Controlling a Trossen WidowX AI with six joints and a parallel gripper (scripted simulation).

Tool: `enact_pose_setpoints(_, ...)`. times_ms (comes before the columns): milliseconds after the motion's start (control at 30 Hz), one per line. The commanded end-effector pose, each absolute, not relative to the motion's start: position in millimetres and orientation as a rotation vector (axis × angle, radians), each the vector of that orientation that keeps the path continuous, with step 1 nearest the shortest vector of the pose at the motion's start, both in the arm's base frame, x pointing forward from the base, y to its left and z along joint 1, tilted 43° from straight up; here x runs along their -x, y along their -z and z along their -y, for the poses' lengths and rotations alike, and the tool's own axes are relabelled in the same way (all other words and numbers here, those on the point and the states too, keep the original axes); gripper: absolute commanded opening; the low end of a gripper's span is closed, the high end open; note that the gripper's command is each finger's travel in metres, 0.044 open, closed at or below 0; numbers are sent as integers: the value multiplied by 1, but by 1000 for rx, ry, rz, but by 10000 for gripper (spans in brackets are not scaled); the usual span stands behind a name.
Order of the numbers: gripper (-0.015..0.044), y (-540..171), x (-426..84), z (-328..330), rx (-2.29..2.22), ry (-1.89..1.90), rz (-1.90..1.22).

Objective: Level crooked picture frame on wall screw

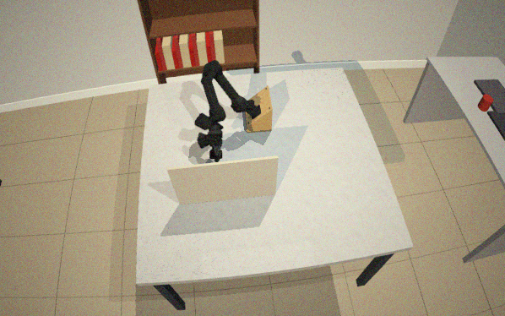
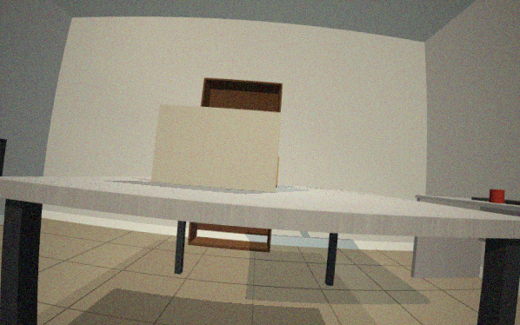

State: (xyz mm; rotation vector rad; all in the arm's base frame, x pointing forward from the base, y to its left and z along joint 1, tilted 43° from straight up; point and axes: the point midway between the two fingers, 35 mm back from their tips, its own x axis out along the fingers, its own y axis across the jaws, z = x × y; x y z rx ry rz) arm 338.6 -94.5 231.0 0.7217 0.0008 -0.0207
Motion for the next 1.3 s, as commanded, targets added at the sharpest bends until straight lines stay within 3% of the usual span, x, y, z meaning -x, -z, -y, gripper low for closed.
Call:
enact_pose_setpoints(0, 260, -225, -309, 90, -677, 17, -4)
enact_pose_setpoints(167, 260, -231, -307, 91, -679, 21, 3)
enact_pose_setpoints(667, 260, -249, -213, 54, -667, 19, -8)
enact_pose_setpoints(1267, 260, -249, -212, 53, -667, 19, -8)
